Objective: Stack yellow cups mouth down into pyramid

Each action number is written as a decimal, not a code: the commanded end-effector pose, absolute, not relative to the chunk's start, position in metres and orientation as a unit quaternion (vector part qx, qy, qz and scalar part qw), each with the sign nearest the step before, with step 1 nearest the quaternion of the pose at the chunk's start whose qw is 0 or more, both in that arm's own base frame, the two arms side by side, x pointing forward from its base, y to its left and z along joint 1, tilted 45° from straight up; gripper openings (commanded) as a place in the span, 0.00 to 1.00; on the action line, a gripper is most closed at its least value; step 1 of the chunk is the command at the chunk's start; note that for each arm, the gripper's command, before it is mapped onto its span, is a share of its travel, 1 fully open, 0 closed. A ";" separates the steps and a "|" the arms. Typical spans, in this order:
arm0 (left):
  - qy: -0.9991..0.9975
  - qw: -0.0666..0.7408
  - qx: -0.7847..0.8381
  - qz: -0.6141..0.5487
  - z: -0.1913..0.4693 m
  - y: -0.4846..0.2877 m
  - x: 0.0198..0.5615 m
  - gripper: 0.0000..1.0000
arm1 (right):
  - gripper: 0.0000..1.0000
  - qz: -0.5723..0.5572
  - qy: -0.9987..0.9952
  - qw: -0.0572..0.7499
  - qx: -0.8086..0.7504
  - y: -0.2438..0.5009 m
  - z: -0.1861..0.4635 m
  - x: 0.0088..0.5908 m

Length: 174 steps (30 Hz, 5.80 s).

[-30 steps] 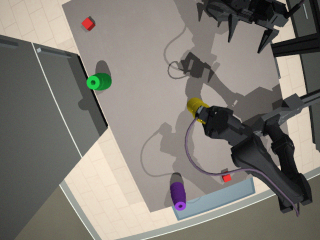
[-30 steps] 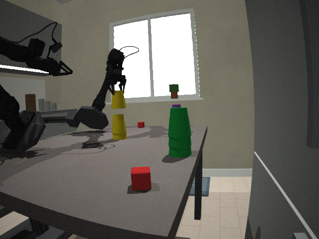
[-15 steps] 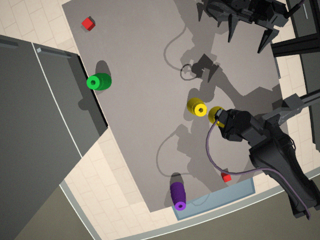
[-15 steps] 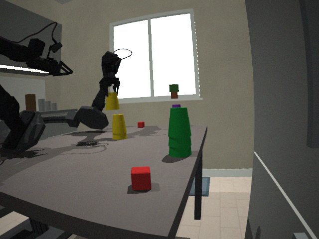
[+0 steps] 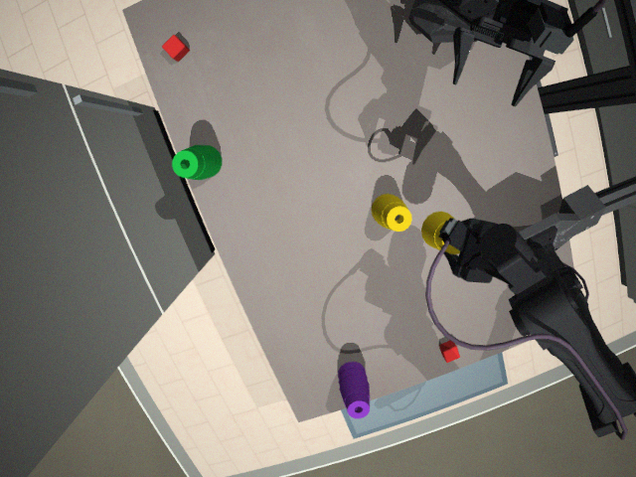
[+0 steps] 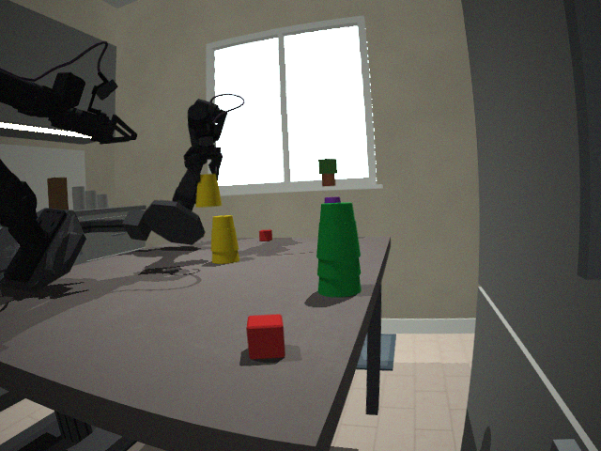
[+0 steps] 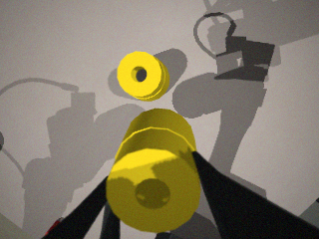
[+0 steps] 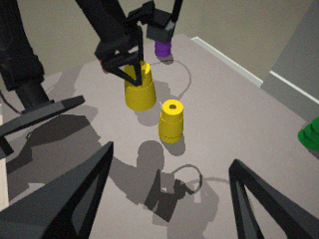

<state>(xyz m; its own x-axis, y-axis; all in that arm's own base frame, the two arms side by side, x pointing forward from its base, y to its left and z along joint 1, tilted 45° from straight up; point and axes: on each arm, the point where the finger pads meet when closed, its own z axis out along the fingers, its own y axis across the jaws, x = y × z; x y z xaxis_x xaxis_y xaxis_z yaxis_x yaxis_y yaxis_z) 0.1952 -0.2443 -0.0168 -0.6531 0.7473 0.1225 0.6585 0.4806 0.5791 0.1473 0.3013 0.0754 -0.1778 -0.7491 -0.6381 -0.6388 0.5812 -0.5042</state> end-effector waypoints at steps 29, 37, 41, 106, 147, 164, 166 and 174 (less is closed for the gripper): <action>0.857 0.082 0.410 0.300 -0.032 -0.228 0.200 0.00 | 1.00 -0.050 0.760 0.465 -0.451 0.305 0.084 0.144; 0.857 0.082 0.410 0.300 -0.046 -0.214 0.203 0.00 | 1.00 -0.050 0.760 0.465 -0.451 0.305 0.084 0.144; 0.856 0.078 0.411 0.303 -0.055 -0.205 0.203 0.00 | 1.00 -0.050 0.760 0.465 -0.451 0.305 0.084 0.144; 0.855 0.075 0.412 0.307 -0.106 -0.156 0.212 0.00 | 1.00 -0.050 0.760 0.465 -0.451 0.305 0.084 0.144; 0.855 0.074 0.412 0.307 -0.120 -0.141 0.214 0.00 | 1.00 -0.050 0.760 0.465 -0.451 0.305 0.084 0.144; 0.855 0.074 0.412 0.307 -0.126 -0.135 0.215 0.00 | 1.00 -0.050 0.760 0.465 -0.451 0.305 0.084 0.144; 0.854 0.075 0.413 0.307 -0.126 -0.136 0.215 0.00 | 1.00 -0.050 0.760 0.465 -0.451 0.305 0.084 0.144; 0.855 0.075 0.410 0.307 -0.126 -0.134 0.215 0.11 | 1.00 -0.050 0.760 0.465 -0.451 0.305 0.084 0.144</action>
<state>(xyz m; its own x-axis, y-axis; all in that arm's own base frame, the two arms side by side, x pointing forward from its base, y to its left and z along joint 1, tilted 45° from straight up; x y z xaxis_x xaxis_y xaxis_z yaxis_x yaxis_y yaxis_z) 0.2159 -0.1414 -0.1230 -0.6533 0.7487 0.1123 0.6572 0.4871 0.5752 0.1473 0.3013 0.0754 -0.1778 -0.7491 -0.6382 -0.6388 0.5812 -0.5042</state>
